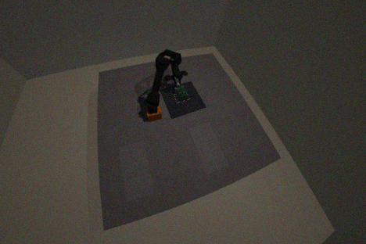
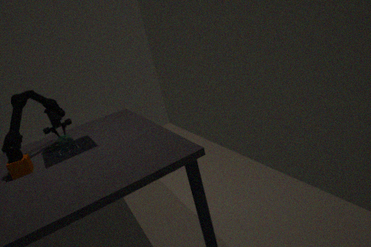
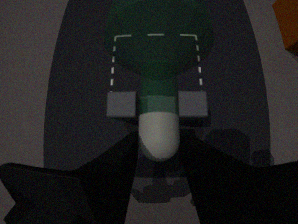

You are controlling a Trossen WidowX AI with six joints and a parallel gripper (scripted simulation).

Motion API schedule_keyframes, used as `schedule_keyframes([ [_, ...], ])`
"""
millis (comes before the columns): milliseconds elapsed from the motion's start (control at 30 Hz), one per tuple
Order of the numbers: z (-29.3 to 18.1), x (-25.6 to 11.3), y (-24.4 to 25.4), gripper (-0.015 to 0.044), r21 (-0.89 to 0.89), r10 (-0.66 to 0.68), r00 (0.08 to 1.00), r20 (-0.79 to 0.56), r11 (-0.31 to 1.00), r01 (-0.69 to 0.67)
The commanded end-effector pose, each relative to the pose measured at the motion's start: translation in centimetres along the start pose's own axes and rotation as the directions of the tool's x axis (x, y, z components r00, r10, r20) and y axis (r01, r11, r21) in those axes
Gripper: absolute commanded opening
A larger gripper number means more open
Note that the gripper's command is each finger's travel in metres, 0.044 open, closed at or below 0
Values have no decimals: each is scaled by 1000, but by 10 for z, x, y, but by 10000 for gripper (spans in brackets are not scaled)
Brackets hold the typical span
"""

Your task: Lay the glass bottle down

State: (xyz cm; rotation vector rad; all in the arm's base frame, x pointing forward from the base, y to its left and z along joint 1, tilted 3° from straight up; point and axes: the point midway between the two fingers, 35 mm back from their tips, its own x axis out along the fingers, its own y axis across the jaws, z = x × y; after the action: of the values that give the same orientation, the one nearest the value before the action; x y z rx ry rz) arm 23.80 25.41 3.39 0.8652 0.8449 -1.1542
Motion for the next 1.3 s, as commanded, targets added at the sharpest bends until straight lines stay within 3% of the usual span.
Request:
schedule_keyframes([
  [0, -2, 3, 1, 118, 3, -1, 1000, 1, 1000, 1],
  [1267, -6, 10, 0, 118, 3, 7, 1000, -16, 1000, -7],
])
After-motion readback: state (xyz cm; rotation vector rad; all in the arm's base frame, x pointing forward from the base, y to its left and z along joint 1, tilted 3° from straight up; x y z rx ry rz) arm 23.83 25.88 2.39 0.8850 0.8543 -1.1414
